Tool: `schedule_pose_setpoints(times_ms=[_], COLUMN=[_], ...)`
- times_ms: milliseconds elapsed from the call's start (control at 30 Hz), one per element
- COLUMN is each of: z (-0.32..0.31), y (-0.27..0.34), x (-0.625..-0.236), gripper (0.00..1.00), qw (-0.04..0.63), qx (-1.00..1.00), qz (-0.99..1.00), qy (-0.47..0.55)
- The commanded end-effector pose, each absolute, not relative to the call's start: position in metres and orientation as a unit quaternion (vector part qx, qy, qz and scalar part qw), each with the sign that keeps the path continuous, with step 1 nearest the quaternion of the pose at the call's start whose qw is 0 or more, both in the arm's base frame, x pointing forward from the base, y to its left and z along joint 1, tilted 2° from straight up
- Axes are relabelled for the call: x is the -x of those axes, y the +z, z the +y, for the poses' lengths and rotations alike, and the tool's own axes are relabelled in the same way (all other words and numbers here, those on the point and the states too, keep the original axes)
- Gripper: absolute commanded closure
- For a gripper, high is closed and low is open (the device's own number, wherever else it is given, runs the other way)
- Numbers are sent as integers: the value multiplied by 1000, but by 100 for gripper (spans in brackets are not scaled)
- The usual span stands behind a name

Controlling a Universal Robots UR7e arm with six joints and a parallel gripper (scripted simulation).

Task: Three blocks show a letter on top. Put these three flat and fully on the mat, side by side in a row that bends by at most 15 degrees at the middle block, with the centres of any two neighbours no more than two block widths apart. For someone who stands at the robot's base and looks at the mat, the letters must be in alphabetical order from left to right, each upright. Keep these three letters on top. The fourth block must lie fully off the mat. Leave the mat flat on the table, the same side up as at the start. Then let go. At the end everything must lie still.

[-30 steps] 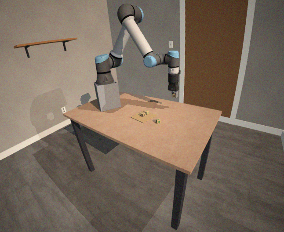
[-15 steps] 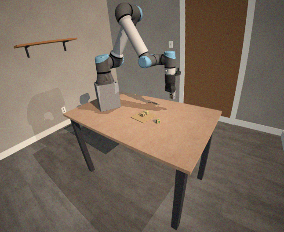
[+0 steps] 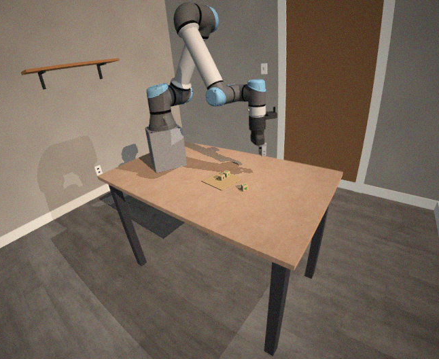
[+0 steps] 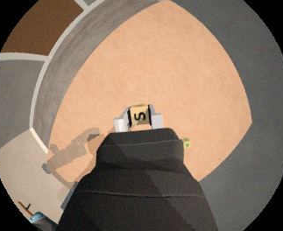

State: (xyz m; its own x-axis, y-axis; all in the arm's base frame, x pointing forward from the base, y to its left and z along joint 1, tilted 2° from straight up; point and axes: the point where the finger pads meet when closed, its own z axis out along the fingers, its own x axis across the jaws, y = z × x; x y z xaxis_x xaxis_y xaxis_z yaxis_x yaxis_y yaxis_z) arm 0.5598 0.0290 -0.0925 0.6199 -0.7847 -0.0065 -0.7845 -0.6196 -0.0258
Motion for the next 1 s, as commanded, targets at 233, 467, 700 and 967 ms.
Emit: schedule_pose_setpoints(times_ms=[233,467,700,967], z=[1,-16,-32,-49], y=[-92,-93,-93,-93], x=[-548,-539,-529,-516], gripper=[51,51,51,51], qw=[14,14,14,13], qx=[823,766,707,630], qz=[568,643,707,777], qy=[-1,0,1,2])
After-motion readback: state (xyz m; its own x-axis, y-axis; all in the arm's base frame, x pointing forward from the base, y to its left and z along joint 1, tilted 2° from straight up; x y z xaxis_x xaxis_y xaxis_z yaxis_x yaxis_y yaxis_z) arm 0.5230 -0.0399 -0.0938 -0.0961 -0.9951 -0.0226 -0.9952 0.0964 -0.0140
